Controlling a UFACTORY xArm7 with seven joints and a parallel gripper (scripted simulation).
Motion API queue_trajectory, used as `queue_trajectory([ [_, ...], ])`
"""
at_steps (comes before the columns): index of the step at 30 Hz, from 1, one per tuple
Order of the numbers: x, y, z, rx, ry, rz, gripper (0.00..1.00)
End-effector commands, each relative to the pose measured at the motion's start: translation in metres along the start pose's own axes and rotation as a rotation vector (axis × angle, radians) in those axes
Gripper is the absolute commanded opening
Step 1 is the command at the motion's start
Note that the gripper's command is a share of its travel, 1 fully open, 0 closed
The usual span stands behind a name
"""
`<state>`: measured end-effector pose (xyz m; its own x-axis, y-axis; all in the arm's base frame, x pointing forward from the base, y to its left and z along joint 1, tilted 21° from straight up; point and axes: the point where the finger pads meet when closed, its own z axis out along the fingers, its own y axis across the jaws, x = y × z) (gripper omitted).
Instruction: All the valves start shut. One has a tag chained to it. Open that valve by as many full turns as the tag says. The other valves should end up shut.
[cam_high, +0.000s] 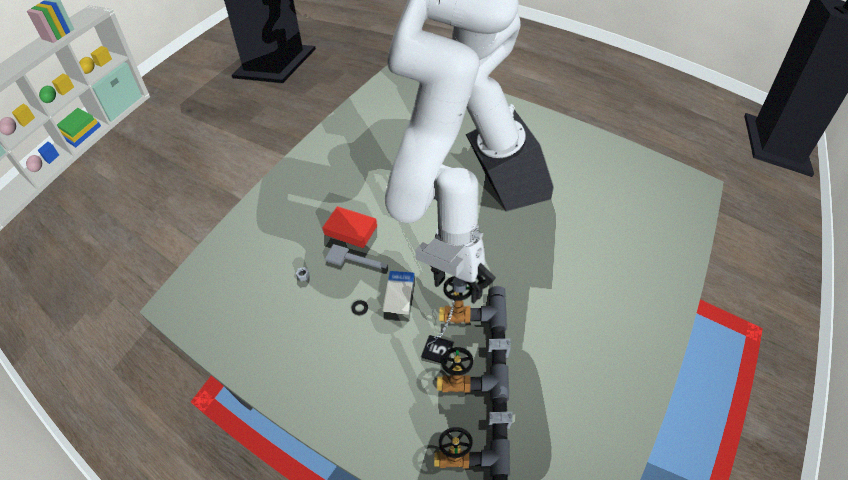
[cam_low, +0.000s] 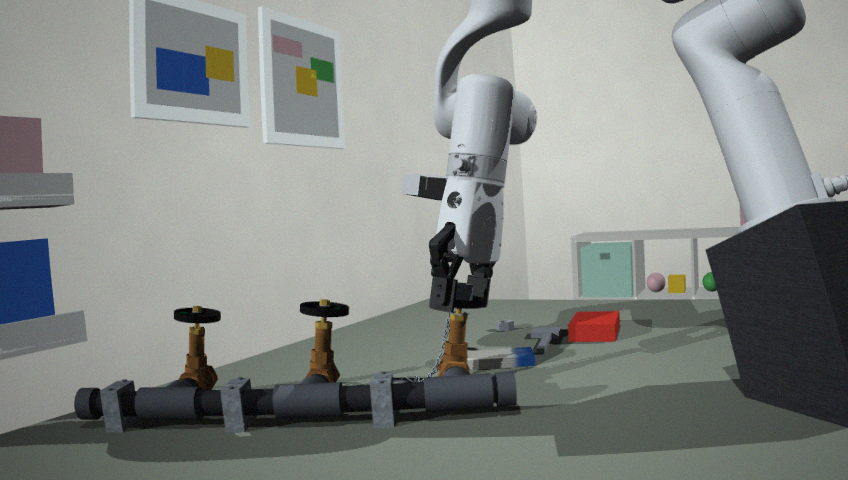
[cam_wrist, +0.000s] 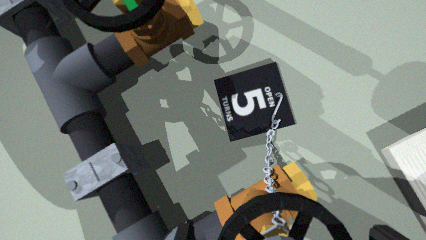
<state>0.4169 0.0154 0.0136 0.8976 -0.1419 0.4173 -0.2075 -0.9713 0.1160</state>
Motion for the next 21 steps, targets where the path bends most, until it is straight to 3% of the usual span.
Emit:
queue_trajectory([
  [1, 0.001, -0.0013, -0.0004, -0.017, -0.004, 0.279, 1.0],
  [12, 0.001, -0.0013, -0.0004, -0.019, 0.005, 0.794, 1.0],
  [14, 0.001, -0.0013, -0.0004, -0.019, 0.005, 0.794, 1.0],
  [15, 0.001, -0.0013, -0.0004, -0.023, 0.004, 0.93, 1.0],
  [21, 0.001, -0.0013, -0.0004, -0.035, 0.003, 1.19, 1.0],
])
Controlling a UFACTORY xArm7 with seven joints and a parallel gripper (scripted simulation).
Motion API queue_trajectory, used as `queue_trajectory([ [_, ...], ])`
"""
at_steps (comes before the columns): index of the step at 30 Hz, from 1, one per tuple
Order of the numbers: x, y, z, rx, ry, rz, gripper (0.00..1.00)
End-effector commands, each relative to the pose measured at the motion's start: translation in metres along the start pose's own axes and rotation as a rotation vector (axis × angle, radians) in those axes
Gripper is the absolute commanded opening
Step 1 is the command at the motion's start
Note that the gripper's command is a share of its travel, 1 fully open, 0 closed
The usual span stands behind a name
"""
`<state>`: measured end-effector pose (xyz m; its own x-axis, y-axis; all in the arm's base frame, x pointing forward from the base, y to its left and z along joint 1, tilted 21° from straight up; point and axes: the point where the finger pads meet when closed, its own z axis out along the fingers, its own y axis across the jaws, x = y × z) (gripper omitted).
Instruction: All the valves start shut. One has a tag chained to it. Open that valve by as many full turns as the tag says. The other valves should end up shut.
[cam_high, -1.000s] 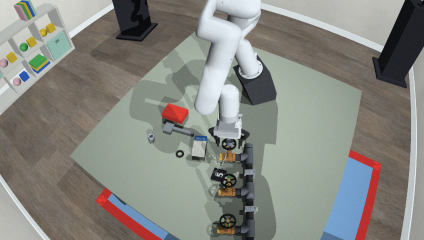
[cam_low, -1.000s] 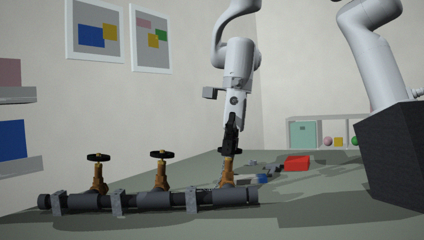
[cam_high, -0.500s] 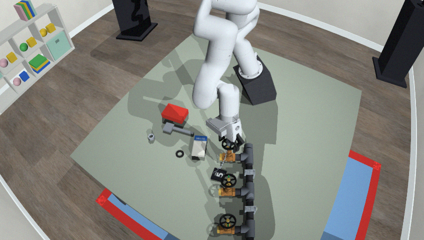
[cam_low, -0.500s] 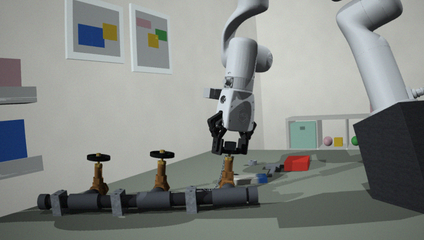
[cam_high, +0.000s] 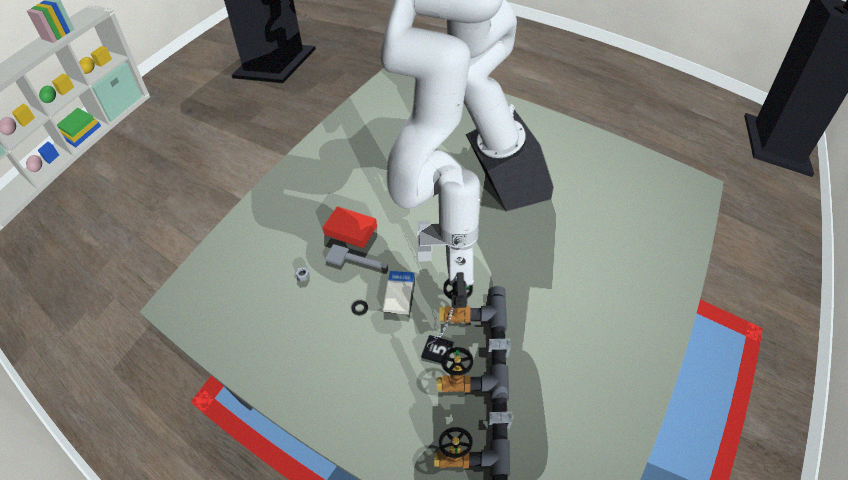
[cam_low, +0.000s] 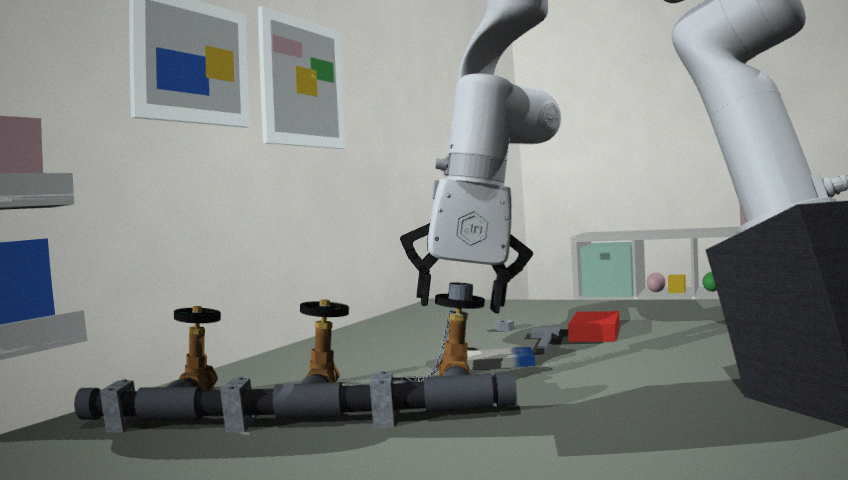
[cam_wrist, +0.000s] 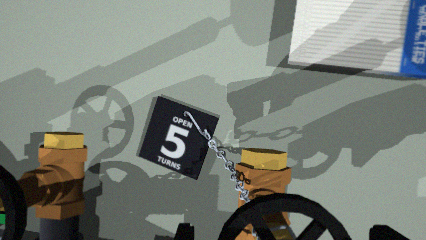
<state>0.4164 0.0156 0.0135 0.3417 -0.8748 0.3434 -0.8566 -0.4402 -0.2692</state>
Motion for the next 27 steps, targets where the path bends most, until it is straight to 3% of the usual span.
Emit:
queue_trajectory([
  [1, -0.0001, -0.0019, -0.0003, -0.026, 0.008, 0.278, 1.0],
  [5, -0.0001, -0.0019, -0.0003, -0.044, 0.014, 0.462, 1.0],
  [11, -0.0001, -0.0019, -0.0003, -0.046, 0.015, 0.473, 1.0],
  [12, -0.0001, -0.0019, -0.0003, -0.046, 0.015, 0.473, 0.0],
  [27, -0.0001, -0.0019, -0.0003, -0.046, 0.015, 0.473, 0.0],
])
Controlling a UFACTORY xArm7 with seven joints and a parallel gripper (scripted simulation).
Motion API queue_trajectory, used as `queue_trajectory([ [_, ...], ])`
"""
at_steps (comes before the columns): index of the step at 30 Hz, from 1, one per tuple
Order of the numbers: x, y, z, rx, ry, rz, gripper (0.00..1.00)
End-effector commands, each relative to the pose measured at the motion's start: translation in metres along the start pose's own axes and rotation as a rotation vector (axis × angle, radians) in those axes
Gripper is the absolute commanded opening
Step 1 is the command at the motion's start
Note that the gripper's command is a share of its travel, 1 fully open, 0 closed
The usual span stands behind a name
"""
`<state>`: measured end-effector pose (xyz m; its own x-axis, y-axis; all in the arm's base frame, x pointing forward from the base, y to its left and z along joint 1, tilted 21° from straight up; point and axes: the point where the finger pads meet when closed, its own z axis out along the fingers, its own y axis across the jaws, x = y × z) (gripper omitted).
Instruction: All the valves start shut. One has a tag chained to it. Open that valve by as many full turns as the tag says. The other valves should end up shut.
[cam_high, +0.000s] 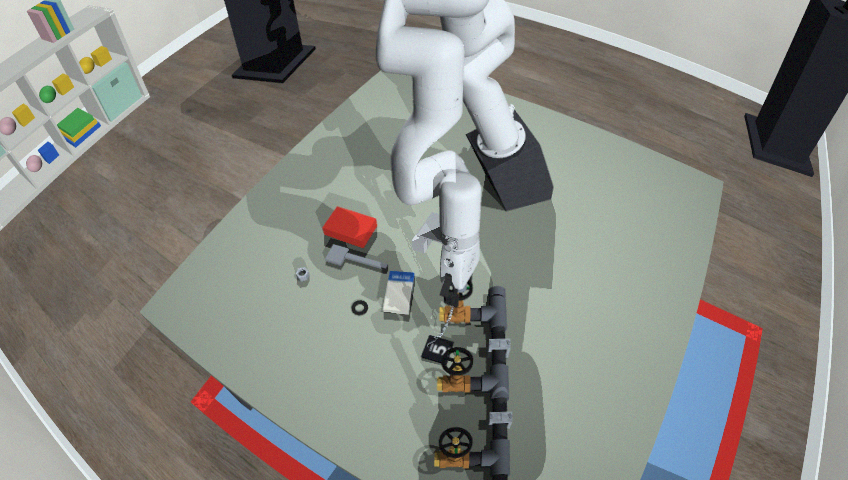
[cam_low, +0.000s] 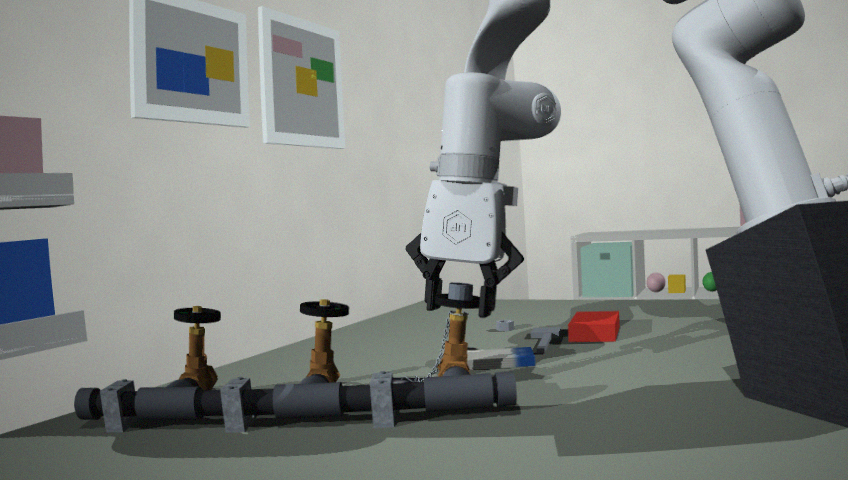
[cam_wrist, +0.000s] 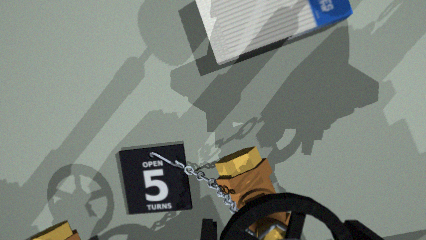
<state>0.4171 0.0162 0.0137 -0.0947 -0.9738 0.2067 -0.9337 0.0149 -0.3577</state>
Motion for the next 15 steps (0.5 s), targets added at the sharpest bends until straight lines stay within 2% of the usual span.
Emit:
queue_trajectory([
  [1, -0.0004, -0.0009, -0.0003, 0.001, -0.001, 0.001, 0.0],
  [15, -0.0004, -0.0009, -0.0003, 0.001, -0.001, -0.024, 0.0],
])
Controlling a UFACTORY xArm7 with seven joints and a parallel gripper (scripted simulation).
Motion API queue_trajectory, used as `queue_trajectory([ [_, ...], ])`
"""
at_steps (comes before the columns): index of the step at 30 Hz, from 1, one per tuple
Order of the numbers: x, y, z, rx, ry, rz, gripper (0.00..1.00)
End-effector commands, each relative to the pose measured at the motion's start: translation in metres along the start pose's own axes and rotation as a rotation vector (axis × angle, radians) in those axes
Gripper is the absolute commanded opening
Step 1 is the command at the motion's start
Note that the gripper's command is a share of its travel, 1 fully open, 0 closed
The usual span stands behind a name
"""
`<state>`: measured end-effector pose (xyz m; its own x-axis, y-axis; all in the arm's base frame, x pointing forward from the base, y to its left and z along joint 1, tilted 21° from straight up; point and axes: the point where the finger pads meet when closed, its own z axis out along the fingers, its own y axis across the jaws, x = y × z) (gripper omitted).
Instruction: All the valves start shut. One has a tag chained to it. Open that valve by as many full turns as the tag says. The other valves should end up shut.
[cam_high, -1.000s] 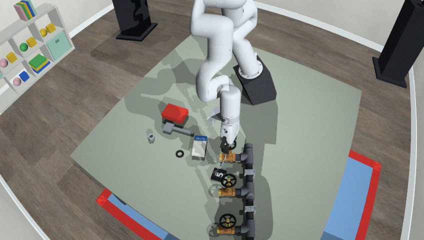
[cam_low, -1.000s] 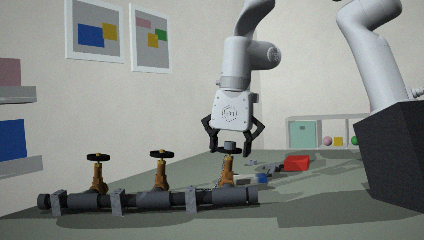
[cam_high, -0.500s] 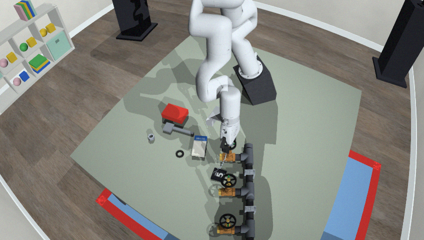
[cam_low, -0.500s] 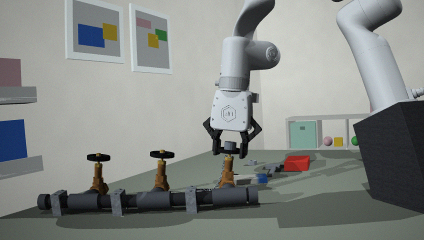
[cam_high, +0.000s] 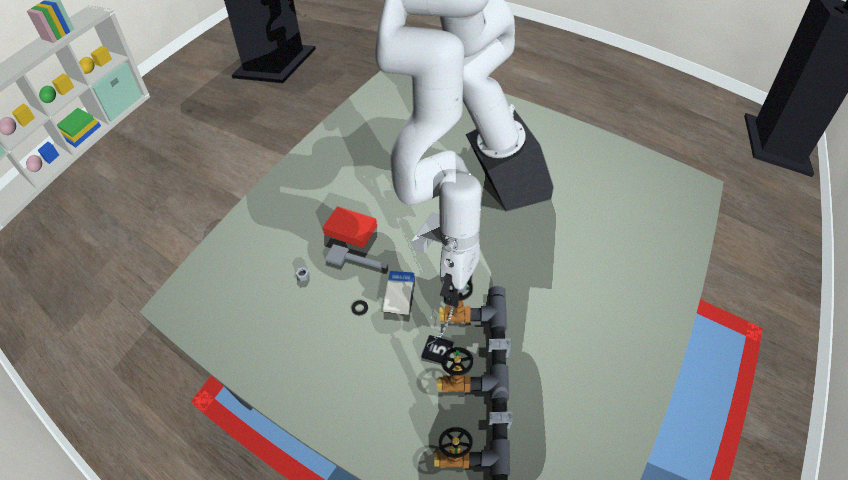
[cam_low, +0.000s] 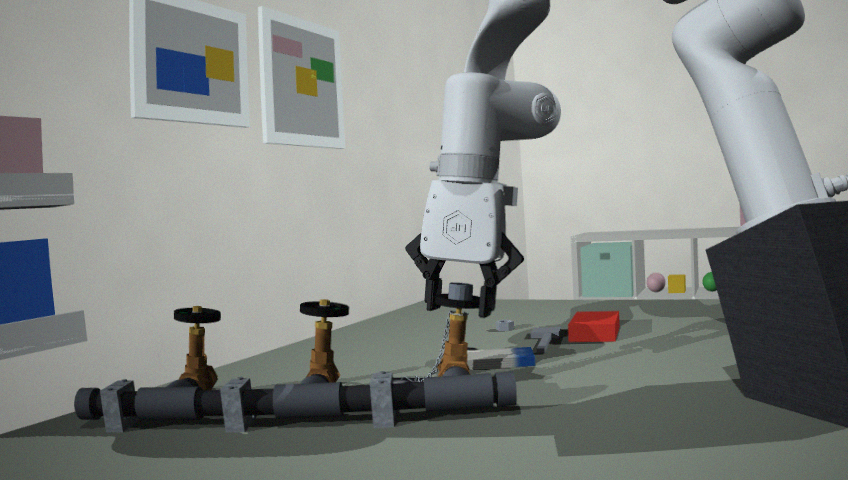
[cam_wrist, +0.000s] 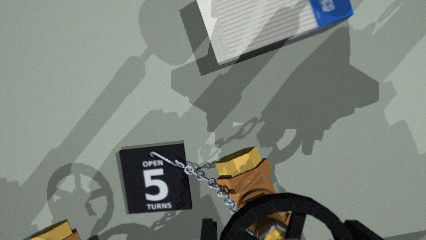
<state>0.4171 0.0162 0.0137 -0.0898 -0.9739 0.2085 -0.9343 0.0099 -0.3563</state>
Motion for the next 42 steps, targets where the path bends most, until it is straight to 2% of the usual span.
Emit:
queue_trajectory([
  [1, -0.0004, -0.0009, -0.0003, 0.002, -0.001, -0.019, 0.0],
  [8, -0.0004, -0.0009, -0.0003, 0.002, -0.001, -0.11, 0.0],
  [17, -0.0004, -0.0009, -0.0003, 0.002, -0.001, -0.417, 0.0],
  [19, -0.0004, -0.0009, -0.0003, 0.002, -0.001, -0.417, 0.0],
  [34, -0.0004, -0.0009, -0.0003, 0.01, 0.008, -1.144, 0.0],
  [36, -0.0004, -0.0009, -0.0003, 0.01, 0.008, -1.144, 0.0],
  [37, -0.0004, -0.0009, -0.0003, 0.008, 0.007, -1.279, 0.0],
  [42, -0.0004, -0.0009, -0.0003, 0.015, 0.015, -1.491, 0.0],
])
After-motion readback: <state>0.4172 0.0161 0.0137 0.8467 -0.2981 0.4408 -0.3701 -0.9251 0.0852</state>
